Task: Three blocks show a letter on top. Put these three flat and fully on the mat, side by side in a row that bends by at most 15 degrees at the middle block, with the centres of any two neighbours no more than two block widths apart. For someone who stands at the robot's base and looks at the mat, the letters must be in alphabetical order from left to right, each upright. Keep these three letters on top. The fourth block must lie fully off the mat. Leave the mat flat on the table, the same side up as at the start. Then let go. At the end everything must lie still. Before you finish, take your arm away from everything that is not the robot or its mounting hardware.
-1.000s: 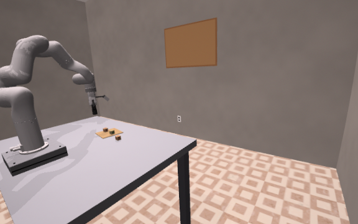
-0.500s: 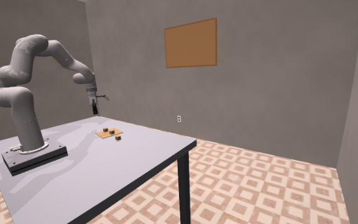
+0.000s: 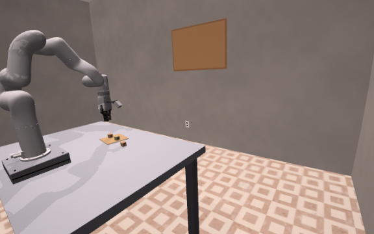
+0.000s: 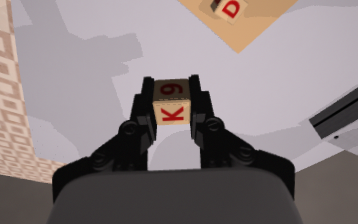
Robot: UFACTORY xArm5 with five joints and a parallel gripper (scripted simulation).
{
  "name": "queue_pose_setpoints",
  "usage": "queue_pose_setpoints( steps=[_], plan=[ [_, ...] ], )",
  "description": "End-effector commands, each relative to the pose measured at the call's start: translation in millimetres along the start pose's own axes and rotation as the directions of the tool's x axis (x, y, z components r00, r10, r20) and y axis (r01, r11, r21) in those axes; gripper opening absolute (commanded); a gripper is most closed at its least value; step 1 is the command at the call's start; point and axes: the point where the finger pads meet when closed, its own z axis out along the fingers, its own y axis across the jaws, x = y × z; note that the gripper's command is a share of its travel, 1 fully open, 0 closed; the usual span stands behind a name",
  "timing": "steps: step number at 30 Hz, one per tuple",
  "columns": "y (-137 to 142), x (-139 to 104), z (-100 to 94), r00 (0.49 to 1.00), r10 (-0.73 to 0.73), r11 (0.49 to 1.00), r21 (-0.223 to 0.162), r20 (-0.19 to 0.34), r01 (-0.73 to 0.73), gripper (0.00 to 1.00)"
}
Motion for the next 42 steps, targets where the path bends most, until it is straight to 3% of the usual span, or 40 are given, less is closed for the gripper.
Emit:
queue_pose_setpoints(
  steps=[1, 6, 8, 10, 14, 31, 42],
  plan=[
    [18.8, 21.6, -2.0, 0.990, 0.138, 0.990, 0.007, 0.001, -0.138, 0.21],
    [49.5, 47.7, -1.1, 0.943, 0.334, 0.943, 0.005, 0.006, -0.334, 0.21],
    [49.5, 47.7, -1.1, 0.943, 0.334, 0.943, 0.005, 0.006, -0.334, 0.21],
    [70.1, 62.4, -0.2, 0.892, 0.452, 0.892, 0.004, 0.009, -0.452, 0.21],
    [84.2, 71.4, 0.5, 0.849, 0.528, 0.849, 0.002, 0.010, -0.528, 0.21],
    [84.7, 71.7, 2.6, 0.848, 0.530, 0.848, 0.002, 0.010, -0.530, 0.21],
    [84.3, 72.0, 28.8, 0.848, 0.530, 0.848, 0.002, 0.010, -0.530, 0.21]
  ],
)
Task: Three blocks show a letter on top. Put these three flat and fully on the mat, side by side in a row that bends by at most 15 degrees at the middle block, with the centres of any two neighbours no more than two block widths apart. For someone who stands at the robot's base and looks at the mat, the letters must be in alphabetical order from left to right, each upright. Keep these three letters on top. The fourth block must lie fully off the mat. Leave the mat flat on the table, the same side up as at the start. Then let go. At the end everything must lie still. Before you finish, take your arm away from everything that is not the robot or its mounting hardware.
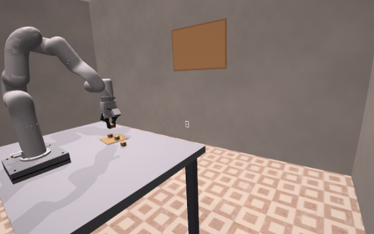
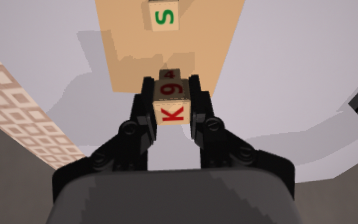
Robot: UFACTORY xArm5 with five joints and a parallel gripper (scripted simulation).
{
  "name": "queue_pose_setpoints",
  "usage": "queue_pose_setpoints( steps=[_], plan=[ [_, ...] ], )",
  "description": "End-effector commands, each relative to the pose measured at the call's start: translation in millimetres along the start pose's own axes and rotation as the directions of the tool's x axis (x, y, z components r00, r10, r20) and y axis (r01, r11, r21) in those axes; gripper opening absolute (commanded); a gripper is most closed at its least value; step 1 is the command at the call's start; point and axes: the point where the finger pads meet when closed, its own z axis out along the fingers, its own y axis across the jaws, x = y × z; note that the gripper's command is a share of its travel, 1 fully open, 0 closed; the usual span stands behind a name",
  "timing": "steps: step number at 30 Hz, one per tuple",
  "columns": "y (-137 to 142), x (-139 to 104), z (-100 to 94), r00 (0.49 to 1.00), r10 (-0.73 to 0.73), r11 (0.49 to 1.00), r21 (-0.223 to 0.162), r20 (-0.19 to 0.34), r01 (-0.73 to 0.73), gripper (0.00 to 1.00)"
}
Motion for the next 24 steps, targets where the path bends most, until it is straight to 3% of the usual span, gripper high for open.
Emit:
queue_pose_setpoints(
  steps=[1, 13, 24],
  plan=[
    [-2.8, 0.0, 5.1, 1.000, 0.000, 1.000, 0.007, 0.000, 0.000, 0.21],
    [-4.3, -0.6, 58.1, 1.000, 0.000, 1.000, 0.007, 0.000, 0.000, 0.21],
    [-4.5, -0.7, 67.6, 1.000, 0.000, 1.000, 0.007, 0.000, 0.000, 0.21]
  ],
)
